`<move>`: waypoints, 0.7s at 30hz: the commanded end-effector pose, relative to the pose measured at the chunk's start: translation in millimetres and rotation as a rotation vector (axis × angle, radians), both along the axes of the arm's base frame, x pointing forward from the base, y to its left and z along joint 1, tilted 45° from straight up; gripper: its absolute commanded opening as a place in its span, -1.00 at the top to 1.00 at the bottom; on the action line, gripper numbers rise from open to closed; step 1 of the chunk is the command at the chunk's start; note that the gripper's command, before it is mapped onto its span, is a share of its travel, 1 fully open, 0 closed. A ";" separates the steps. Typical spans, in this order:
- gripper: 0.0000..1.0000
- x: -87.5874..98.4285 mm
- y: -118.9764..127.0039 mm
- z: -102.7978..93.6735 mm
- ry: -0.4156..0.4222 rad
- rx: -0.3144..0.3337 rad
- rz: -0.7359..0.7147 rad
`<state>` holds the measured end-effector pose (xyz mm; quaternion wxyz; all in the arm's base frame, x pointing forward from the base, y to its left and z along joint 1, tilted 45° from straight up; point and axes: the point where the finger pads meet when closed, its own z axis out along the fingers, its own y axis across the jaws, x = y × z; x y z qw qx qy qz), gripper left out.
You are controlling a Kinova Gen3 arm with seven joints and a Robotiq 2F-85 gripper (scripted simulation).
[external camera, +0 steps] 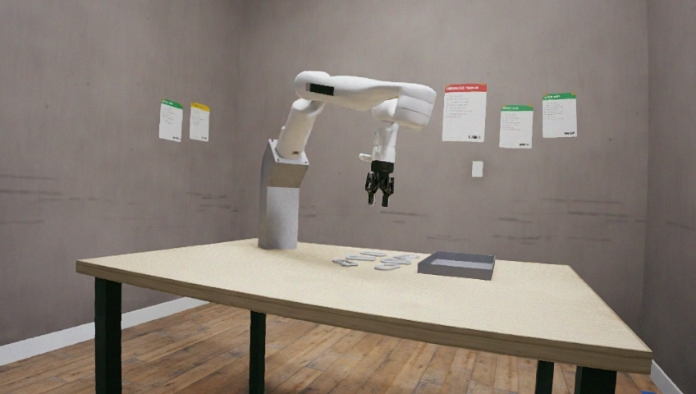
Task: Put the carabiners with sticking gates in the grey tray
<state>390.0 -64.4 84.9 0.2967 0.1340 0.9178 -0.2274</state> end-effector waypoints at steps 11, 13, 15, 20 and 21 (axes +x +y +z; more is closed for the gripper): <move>-1.00 -6.1 29.0 43.7 -0.006 -0.001 0.003; -1.00 -6.1 29.0 43.7 -0.006 -0.001 0.003; -1.00 -6.1 29.0 43.7 -0.006 -0.001 0.003; -1.00 -6.1 29.0 43.7 -0.006 -0.001 0.003; -1.00 -6.1 29.0 43.7 -0.006 -0.001 0.003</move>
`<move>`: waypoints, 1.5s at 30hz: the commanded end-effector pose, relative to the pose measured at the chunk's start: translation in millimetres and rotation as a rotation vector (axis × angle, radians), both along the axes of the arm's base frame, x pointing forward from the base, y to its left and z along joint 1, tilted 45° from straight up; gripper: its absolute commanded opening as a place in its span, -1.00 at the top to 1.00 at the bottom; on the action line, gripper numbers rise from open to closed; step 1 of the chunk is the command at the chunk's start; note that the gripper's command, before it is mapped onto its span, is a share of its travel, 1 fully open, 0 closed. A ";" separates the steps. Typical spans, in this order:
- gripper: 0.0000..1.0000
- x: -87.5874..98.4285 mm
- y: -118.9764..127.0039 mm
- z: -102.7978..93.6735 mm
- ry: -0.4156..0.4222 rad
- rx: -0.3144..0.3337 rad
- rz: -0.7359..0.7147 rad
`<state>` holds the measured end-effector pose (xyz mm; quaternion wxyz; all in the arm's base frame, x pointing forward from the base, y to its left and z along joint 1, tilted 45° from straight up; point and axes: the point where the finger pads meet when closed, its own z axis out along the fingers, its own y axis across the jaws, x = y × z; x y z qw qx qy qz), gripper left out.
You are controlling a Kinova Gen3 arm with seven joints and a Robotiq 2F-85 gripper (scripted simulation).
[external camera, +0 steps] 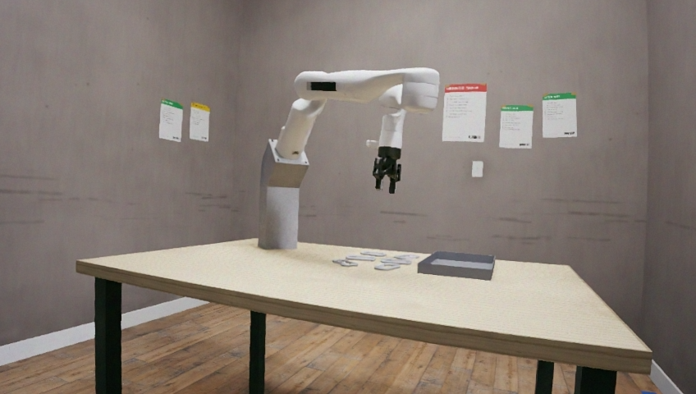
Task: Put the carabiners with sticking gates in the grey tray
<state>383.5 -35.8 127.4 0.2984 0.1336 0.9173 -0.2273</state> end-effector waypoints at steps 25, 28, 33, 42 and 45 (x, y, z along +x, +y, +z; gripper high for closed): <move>-1.00 -8.2 27.3 39.5 0.128 -0.161 0.283; -1.00 -8.2 27.3 39.5 0.128 -0.161 0.283; -1.00 -8.2 27.3 39.5 0.128 -0.161 0.283; -1.00 -6.3 1.5 -13.7 0.133 -0.169 0.299; -1.00 -6.3 1.5 -13.7 0.133 -0.169 0.299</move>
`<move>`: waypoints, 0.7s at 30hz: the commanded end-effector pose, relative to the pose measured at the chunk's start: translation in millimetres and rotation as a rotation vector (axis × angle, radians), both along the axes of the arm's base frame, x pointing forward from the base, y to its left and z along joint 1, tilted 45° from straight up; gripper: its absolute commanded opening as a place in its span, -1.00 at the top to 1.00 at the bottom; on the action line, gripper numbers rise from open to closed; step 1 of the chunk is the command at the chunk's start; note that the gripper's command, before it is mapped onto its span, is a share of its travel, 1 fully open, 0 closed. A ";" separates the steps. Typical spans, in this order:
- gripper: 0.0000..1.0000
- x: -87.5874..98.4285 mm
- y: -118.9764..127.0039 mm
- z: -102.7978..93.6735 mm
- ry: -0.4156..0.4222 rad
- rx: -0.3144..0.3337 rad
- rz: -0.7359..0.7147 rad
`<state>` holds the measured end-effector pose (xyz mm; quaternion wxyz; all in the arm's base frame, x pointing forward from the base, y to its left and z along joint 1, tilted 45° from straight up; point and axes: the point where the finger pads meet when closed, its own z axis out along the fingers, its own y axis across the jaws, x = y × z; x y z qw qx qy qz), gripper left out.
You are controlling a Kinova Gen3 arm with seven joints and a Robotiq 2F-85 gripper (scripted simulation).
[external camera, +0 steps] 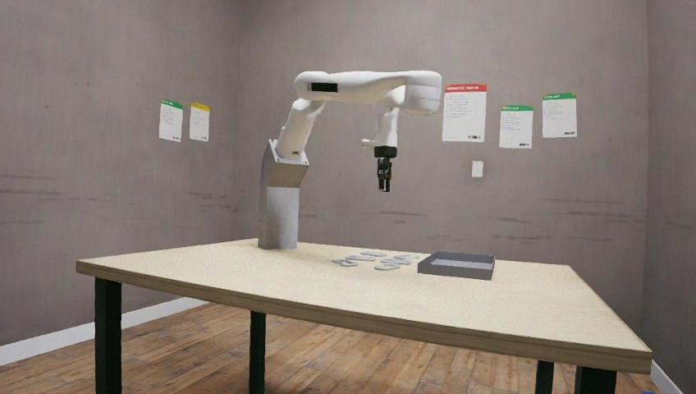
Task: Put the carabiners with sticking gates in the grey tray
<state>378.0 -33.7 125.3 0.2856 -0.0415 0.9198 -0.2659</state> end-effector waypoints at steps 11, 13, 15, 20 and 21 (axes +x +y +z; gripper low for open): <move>-1.00 1.5 -28.2 -61.9 0.010 -0.002 0.002; -1.00 1.5 -28.2 -61.9 0.010 -0.002 0.002; -1.00 1.5 -28.2 -61.9 0.010 -0.002 0.002; -1.00 1.5 -28.2 -61.9 0.010 -0.002 0.002; -1.00 1.5 -28.2 -61.9 0.010 -0.002 0.002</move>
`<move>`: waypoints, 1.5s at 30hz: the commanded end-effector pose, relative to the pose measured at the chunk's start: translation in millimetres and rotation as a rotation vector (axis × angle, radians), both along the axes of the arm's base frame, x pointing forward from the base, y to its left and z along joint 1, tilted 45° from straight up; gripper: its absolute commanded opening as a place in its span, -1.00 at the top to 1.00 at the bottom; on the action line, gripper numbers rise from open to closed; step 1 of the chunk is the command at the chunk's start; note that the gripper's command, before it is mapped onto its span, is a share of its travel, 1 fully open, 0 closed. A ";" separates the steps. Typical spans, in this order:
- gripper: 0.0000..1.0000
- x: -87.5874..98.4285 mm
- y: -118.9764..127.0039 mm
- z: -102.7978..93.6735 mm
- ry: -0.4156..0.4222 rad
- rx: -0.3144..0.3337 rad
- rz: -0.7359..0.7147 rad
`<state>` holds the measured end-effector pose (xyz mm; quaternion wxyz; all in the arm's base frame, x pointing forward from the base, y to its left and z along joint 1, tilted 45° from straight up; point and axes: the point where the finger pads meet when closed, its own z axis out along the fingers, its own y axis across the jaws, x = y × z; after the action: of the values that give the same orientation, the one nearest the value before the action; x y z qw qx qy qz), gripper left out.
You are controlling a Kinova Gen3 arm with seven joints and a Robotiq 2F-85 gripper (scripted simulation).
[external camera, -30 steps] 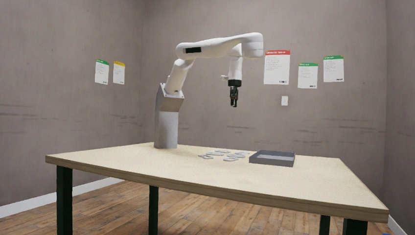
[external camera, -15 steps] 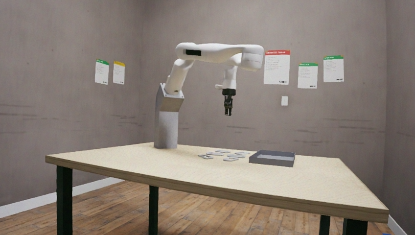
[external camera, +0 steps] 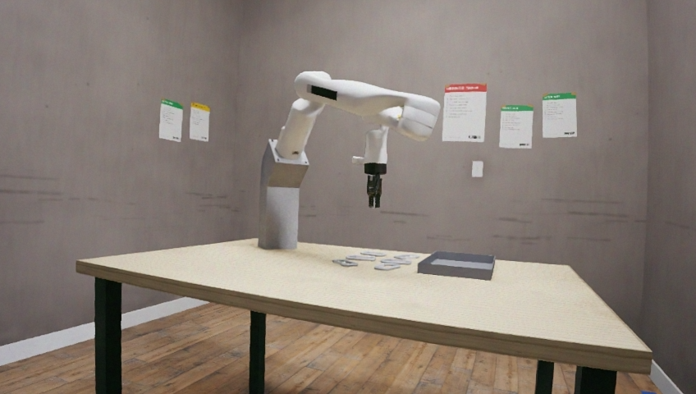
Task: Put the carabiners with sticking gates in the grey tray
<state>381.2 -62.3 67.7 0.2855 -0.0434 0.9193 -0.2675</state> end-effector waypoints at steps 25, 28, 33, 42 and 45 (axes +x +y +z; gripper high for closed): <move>-1.00 16.8 -44.4 -87.7 0.016 -0.012 0.026; -1.00 16.8 -44.4 -87.7 0.016 -0.012 0.026; -1.00 16.8 -44.4 -87.7 0.016 -0.012 0.026; -1.00 43.5 -67.7 -123.0 0.030 -0.014 0.026; -1.00 43.5 -67.7 -123.0 0.030 -0.014 0.026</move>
<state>422.6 -118.3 -46.9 0.2809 -0.0755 0.9185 -0.2678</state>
